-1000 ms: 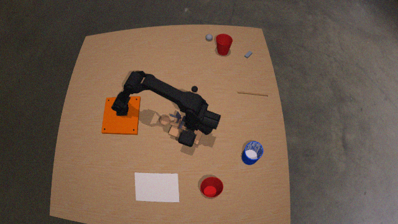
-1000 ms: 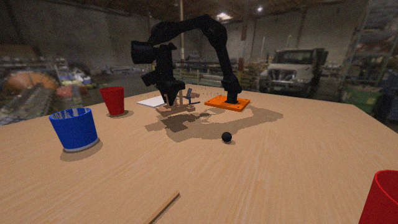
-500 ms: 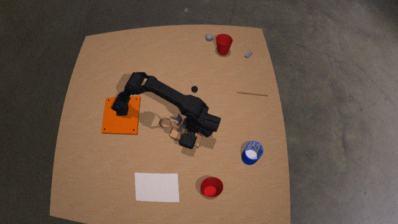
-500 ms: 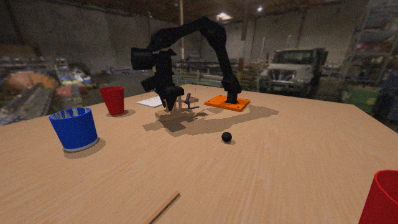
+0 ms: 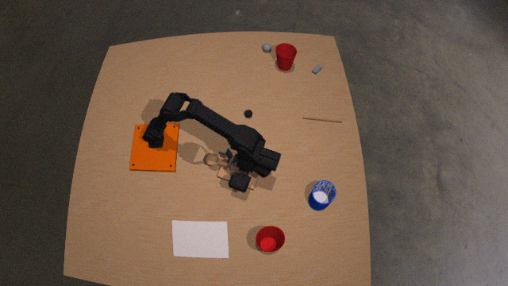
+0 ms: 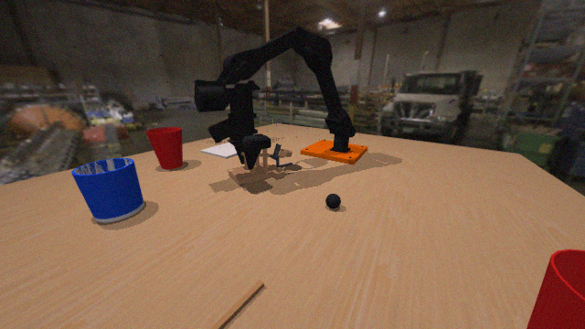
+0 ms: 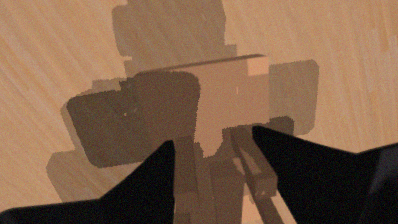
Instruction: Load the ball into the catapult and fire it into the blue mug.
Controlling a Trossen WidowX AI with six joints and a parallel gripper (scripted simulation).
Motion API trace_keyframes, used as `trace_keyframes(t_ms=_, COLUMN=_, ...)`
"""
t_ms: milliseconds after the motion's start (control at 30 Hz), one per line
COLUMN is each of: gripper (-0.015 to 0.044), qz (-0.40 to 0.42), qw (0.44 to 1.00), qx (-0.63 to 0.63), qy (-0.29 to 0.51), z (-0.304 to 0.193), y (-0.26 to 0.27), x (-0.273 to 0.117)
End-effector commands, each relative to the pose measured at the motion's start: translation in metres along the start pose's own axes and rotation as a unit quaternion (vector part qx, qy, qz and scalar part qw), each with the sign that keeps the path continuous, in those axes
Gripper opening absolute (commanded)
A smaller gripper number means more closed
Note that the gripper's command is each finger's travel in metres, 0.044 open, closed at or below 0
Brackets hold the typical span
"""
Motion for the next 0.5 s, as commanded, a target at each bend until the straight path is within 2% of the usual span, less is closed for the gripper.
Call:
trace_keyframes(t_ms=0, gripper=0.0000, qz=0.000, qw=1.000, qx=0.000, qy=-0.001, z=0.0005, y=0.0000, x=-0.0006)
trace_keyframes(t_ms=100, gripper=0.0000, qz=0.000, qw=1.000, qx=0.000, qy=-0.001, z=0.0005, y=0.0000, x=-0.0006)
trace_keyframes(t_ms=467, gripper=0.0289, qz=0.000, qw=1.000, qx=0.000, qy=-0.001, z=0.0005, y=0.0000, x=-0.0006)
Point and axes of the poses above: the point midway between the two fingers, 35 mm back from their tips, its own x axis out along the fingers, its own y axis across the jaws, z = x × y, the point moved 5 cm from there along -x, back along the fingers, and after that the axes turned 7 degrees about x, right-handed, at the moved point
